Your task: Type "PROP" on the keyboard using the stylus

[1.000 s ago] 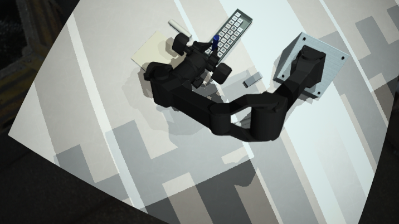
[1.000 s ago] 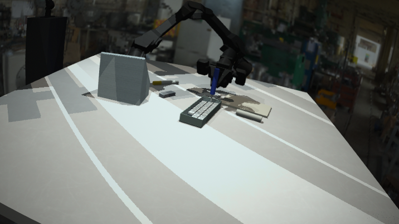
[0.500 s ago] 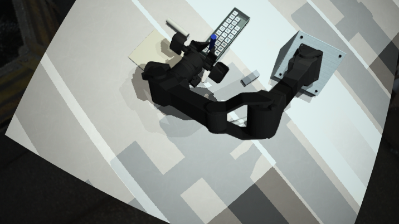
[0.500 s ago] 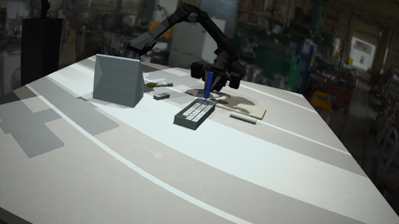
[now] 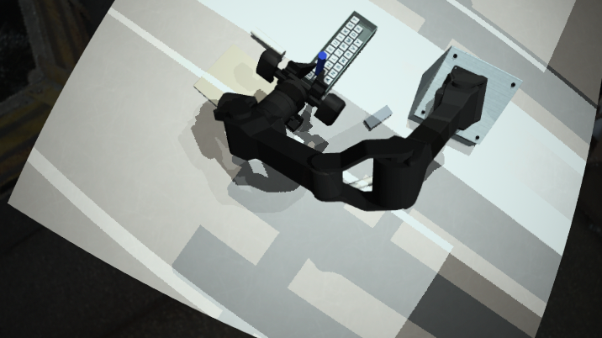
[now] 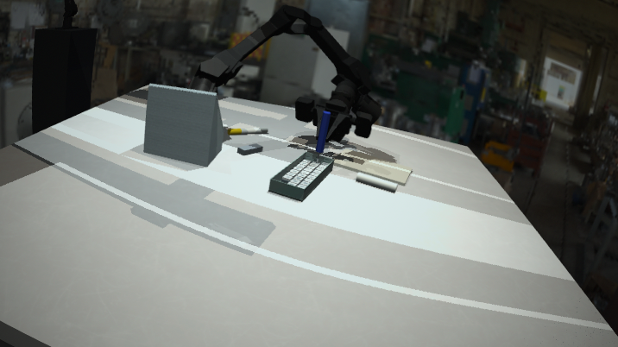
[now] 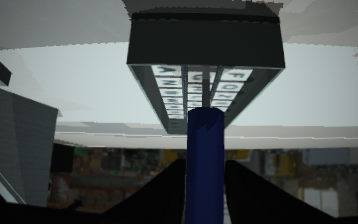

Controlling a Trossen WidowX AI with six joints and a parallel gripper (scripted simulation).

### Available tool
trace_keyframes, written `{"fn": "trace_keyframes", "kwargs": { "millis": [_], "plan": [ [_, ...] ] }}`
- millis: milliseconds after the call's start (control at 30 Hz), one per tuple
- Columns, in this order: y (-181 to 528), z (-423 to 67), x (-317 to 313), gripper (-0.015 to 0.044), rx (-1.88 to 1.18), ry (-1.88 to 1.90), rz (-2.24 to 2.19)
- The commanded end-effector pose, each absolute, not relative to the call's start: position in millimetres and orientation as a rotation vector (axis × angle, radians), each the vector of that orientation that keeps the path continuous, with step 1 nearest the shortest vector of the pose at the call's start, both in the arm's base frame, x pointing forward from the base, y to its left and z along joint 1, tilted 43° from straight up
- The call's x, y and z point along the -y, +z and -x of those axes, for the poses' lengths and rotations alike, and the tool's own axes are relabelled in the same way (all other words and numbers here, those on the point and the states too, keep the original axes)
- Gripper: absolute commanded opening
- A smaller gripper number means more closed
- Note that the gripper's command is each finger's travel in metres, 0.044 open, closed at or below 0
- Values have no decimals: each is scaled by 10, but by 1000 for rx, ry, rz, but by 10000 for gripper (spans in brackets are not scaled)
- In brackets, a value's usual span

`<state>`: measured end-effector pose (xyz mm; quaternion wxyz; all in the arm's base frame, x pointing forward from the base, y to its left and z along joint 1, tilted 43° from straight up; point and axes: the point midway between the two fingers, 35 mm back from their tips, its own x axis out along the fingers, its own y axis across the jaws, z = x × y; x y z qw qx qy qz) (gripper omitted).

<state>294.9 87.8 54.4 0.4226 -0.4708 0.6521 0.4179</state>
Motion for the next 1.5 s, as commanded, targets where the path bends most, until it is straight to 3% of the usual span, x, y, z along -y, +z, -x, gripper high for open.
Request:
{"fn": "trace_keyframes", "kwargs": {
  "millis": [0,467,900,1467],
  "plan": [
    [625,-2946,-806,81,-1632,1049,1175],
    [779,-2934,-656,84,-1633,1049,1166],
    [458,-2911,-156,0,-1863,1047,905],
    [202,-2806,254,0,-2025,1056,651]
  ]
}}
